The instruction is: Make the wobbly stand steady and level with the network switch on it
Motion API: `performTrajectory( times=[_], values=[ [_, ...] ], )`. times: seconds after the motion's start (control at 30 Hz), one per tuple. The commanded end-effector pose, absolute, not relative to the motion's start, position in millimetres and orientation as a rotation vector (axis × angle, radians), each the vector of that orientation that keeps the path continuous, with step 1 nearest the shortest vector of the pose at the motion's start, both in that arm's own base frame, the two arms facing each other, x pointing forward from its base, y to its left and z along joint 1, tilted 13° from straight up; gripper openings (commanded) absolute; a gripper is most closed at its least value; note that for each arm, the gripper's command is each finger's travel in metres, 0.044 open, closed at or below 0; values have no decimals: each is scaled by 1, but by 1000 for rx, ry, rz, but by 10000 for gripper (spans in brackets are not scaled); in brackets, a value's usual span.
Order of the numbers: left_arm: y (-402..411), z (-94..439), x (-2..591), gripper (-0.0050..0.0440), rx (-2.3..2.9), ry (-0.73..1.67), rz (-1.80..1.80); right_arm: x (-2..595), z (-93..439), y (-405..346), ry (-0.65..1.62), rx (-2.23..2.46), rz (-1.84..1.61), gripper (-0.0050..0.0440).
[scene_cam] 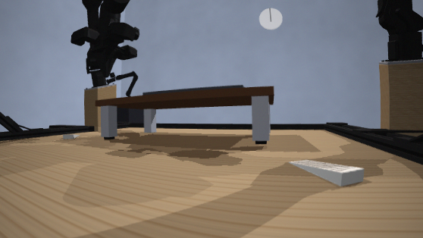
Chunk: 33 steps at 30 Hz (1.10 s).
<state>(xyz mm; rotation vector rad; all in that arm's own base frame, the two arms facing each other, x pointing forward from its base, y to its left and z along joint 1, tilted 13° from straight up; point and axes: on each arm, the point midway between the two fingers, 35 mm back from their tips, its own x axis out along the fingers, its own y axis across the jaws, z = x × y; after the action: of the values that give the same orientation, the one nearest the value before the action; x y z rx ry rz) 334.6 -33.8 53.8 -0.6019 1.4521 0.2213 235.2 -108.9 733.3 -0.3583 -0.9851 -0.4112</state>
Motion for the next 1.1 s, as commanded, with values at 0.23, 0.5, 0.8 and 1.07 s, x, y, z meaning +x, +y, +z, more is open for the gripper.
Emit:
performTrajectory(
  times=[0.23, 0.5, 0.8, 1.07],
  values=[
    [-34, 54, 335, 0, -602, 1452, 221, 155, 775, -72, -1252, -379, -403, 0],
    [-34, 54, 335, 0, -602, 1452, 221, 122, 786, -57, -1357, -386, -394, 0],
    [-34, 54, 335, 0, -602, 1452, 221, 45, 801, -21, -1587, -403, -366, 0],
    [-34, 54, 335, 0, -602, 1452, 221, 17, 804, -9, -1674, -405, -352, 0]
  ],
)
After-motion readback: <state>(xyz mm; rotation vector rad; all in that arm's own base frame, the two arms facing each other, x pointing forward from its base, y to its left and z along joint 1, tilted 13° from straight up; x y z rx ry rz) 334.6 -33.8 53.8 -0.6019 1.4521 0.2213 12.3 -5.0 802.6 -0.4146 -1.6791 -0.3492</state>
